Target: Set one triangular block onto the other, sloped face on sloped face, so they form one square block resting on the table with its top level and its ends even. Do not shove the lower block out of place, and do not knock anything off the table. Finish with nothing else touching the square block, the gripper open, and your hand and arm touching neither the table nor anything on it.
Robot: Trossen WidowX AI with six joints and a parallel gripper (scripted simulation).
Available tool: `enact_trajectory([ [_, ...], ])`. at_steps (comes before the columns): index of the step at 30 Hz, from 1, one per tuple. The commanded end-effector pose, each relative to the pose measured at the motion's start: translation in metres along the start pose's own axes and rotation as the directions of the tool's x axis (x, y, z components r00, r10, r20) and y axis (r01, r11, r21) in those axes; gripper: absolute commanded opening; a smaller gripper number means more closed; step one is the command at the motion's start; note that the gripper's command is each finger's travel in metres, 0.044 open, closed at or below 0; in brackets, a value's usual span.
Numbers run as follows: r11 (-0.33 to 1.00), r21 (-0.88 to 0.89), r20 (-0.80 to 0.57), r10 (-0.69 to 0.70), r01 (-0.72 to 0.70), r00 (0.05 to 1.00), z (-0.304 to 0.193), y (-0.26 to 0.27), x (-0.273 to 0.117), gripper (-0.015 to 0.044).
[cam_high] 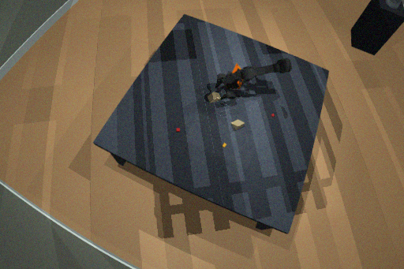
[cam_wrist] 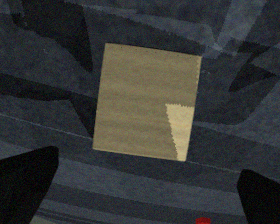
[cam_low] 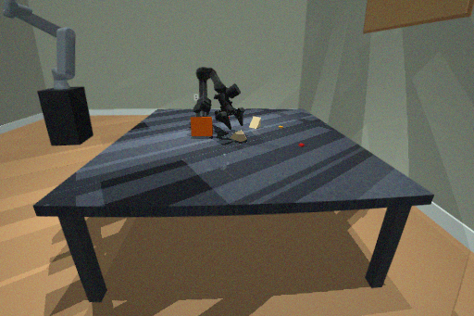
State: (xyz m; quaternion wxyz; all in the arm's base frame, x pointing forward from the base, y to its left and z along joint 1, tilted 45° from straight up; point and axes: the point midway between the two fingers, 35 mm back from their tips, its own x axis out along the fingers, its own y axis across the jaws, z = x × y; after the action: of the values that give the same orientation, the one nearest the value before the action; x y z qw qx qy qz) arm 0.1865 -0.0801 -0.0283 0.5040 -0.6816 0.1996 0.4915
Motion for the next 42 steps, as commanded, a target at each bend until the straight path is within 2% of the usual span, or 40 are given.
enact_trajectory([
  [1, 1.000, 0.004, 0.003, 0.004, -0.004, 1.000, 0.003, 0.001, 0.020, 0.0440],
  [9, 1.000, 0.005, 0.003, -0.002, 0.002, 1.000, 0.012, 0.007, 0.048, 0.0440],
  [18, 1.000, 0.005, 0.003, -0.003, 0.003, 1.000, 0.013, 0.005, 0.051, 0.0440],
  [26, 1.000, 0.002, 0.005, -0.006, 0.006, 1.000, 0.012, 0.005, 0.049, 0.0230],
  [32, 1.000, 0.002, 0.005, -0.006, 0.006, 1.000, 0.012, 0.005, 0.049, 0.0190],
  [39, 1.000, 0.002, 0.004, -0.004, 0.004, 1.000, 0.005, 0.005, 0.044, 0.0006],
  [42, 1.000, 0.001, 0.003, -0.001, 0.001, 1.000, -0.005, 0.005, 0.036, 0.0000],
])
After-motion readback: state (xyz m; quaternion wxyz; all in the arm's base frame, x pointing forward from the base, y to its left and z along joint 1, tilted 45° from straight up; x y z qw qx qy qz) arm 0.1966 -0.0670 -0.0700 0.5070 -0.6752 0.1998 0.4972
